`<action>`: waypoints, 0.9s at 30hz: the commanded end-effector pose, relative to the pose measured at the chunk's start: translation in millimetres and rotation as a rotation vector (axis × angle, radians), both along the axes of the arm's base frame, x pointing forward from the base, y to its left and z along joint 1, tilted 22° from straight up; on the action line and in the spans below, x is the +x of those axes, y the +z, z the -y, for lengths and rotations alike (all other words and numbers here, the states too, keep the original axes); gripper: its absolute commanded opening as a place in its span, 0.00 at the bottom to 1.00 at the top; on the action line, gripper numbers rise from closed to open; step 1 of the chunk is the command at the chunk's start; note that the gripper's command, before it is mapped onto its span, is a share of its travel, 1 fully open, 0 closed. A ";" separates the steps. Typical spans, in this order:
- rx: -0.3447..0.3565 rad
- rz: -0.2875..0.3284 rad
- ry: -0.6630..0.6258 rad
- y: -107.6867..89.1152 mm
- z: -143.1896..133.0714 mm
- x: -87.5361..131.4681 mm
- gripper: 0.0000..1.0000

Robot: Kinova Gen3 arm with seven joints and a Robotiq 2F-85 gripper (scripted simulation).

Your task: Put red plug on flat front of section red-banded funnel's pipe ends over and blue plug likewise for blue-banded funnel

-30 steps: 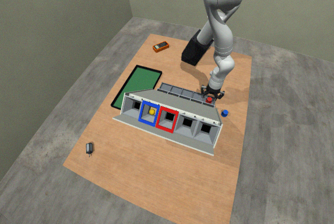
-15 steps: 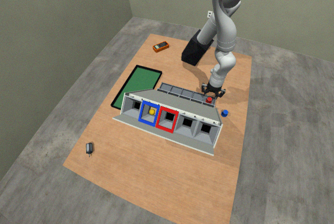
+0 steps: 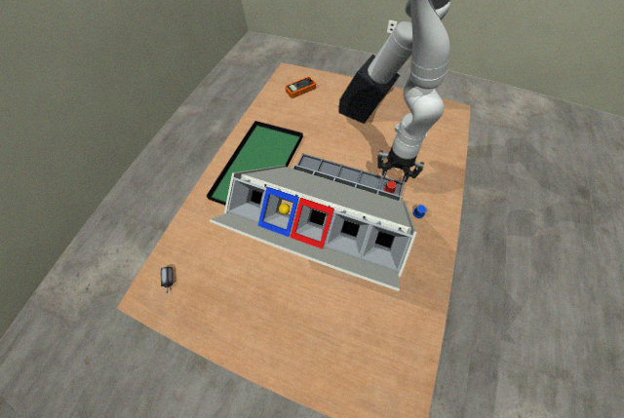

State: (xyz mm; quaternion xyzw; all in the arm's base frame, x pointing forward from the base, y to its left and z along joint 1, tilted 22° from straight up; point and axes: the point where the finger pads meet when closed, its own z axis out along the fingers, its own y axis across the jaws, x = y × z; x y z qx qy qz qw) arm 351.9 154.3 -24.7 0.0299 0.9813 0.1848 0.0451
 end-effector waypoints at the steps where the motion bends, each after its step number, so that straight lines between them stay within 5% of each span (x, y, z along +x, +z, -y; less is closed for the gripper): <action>1: -0.002 0.001 0.000 1.6 1.3 1.1 0.65; 8: -0.002 0.001 0.000 1.6 1.3 1.1 0.65; 9: -0.002 0.000 -0.001 19.8 8.6 -0.5 0.65; 25: -0.002 0.000 -0.001 19.8 8.6 -0.5 0.65; 26: -0.003 -0.002 0.000 63.4 24.7 -5.6 0.65; 27: -0.003 -0.002 0.000 63.4 24.7 -5.6 0.65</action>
